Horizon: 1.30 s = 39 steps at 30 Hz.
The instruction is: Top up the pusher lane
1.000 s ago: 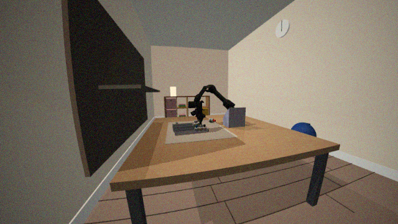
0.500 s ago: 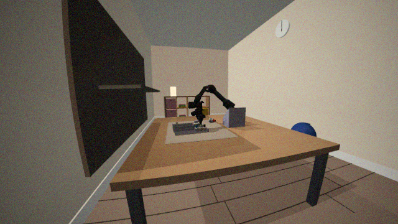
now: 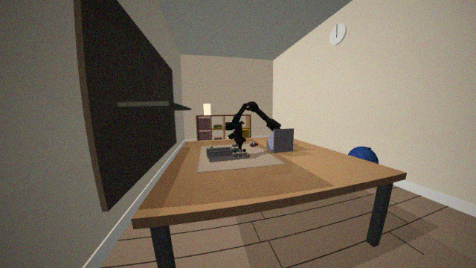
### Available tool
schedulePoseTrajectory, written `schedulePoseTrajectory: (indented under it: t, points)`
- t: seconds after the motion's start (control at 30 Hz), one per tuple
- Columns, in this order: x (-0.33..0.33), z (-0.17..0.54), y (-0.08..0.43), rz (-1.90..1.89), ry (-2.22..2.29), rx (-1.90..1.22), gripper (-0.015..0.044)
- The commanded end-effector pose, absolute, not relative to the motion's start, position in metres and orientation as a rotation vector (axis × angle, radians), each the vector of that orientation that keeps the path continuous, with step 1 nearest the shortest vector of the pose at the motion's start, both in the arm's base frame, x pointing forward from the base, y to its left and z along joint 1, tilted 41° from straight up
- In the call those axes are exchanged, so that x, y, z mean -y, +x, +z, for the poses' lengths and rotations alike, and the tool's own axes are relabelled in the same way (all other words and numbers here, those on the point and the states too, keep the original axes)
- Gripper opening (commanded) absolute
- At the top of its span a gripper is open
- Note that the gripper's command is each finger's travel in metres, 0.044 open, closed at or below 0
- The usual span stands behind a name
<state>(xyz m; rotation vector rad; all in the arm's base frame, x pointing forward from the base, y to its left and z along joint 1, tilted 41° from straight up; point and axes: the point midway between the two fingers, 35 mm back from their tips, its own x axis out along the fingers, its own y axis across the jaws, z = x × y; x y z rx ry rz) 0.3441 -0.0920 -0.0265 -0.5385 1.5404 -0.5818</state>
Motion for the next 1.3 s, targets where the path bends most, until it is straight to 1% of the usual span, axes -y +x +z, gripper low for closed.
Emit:
schedulePoseTrajectory:
  t: [0.0,1.27]
  points:
    - [0.093,-0.0268,0.3461,-0.585,-0.54,-1.528,0.0]
    - [0.0927,-0.0268,0.3397,-0.585,-0.54,-1.528,0.0]
